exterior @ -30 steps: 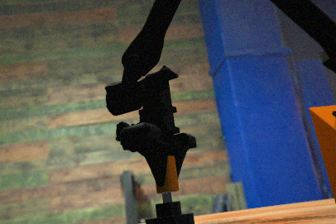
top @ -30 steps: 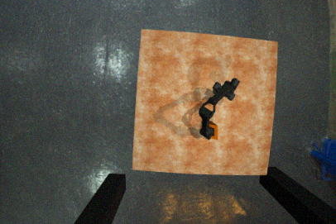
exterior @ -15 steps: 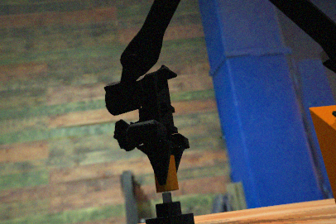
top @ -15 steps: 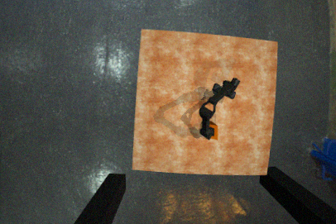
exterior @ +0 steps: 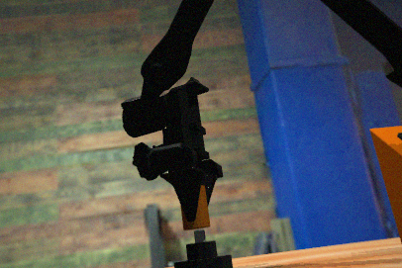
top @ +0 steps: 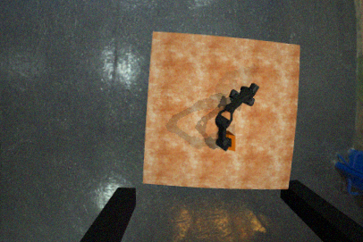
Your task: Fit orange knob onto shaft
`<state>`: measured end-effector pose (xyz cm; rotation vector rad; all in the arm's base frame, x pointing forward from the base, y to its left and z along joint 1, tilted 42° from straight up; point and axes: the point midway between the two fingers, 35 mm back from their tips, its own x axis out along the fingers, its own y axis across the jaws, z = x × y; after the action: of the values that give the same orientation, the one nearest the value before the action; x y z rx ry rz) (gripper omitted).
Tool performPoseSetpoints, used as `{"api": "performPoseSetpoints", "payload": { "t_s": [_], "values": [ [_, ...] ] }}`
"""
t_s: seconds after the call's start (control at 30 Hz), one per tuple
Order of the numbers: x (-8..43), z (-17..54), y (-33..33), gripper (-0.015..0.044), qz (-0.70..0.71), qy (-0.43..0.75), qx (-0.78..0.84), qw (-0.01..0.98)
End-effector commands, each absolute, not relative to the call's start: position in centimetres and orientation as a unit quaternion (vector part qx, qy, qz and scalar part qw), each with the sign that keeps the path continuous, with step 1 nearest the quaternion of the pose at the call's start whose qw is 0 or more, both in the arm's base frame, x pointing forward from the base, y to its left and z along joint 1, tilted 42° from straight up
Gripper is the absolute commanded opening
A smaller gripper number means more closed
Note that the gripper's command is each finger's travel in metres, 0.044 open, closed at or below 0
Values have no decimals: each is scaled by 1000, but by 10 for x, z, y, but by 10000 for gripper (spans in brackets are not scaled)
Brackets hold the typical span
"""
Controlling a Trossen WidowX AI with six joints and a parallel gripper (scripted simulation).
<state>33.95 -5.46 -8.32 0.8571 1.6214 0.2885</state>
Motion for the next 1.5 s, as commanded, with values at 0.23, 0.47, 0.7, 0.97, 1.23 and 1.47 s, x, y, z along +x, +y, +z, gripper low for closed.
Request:
{"api": "performPoseSetpoints", "payload": {
  "t_s": [0.23,0.47,0.7,0.97,1.23,1.47],
  "values": [
    [341,-84,-55,0,124,696,369,603],
    [339,-85,-55,0,124,696,369,603],
    [334,-83,-55,0,124,696,369,603],
    [335,-83,-57,0,124,696,369,603],
    [336,-84,-57,0,124,696,369,603],
    [339,-83,-57,0,124,696,369,603]
  ]
}}
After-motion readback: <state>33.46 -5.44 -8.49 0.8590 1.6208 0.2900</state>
